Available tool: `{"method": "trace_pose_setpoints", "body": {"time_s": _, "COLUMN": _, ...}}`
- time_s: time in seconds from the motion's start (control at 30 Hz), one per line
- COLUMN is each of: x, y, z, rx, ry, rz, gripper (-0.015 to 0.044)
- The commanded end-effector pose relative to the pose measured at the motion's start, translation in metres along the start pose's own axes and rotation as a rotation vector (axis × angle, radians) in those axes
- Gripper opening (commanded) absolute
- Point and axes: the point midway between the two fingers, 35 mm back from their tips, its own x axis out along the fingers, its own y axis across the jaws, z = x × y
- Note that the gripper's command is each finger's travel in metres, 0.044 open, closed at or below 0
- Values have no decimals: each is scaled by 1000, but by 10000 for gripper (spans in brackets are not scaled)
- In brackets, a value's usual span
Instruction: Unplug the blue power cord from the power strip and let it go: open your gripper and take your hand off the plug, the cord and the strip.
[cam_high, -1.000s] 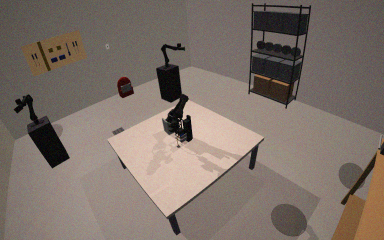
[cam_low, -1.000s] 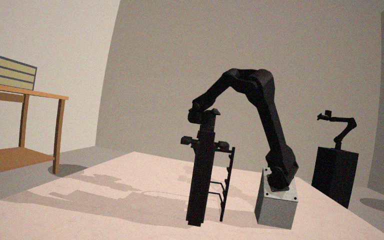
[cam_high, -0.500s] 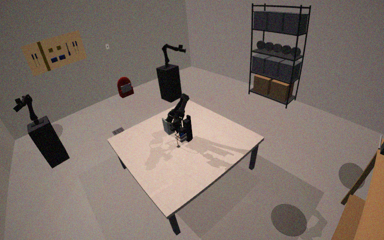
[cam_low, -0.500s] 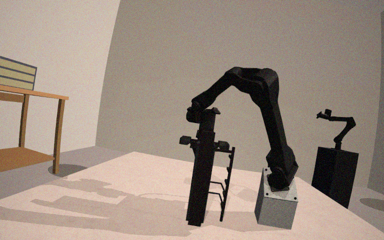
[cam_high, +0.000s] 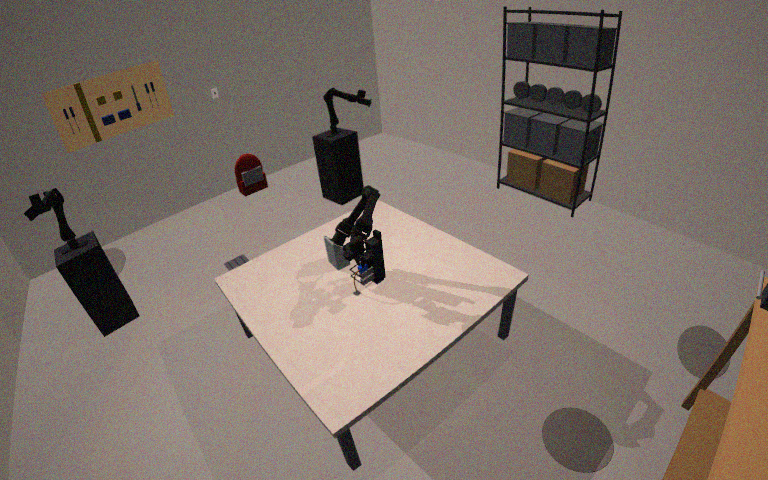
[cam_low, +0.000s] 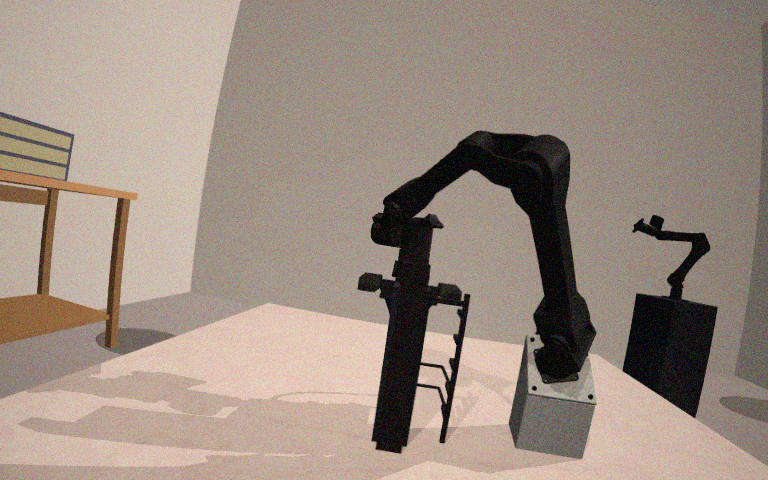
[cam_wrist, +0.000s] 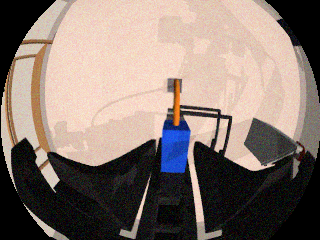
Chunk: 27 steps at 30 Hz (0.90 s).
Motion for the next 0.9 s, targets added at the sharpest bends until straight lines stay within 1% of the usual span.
{"method": "trace_pose_setpoints", "body": {"time_s": 0.0, "x": 0, "y": -1, "z": -4, "rx": 4, "ry": 5, "rz": 3, "gripper": 160}}
{"method": "trace_pose_setpoints", "body": {"time_s": 0.47, "x": 12, "y": -1, "z": -4, "rx": 4, "ry": 5, "rz": 3, "gripper": 160}}
{"method": "trace_pose_setpoints", "body": {"time_s": 0.6, "x": 10, "y": 0, "z": -2, "rx": -2, "ry": -2, "rz": 2, "gripper": 55}}
{"method": "trace_pose_setpoints", "body": {"time_s": 0.87, "x": 10, "y": 0, "z": -2, "rx": -2, "ry": -2, "rz": 2, "gripper": 2}}
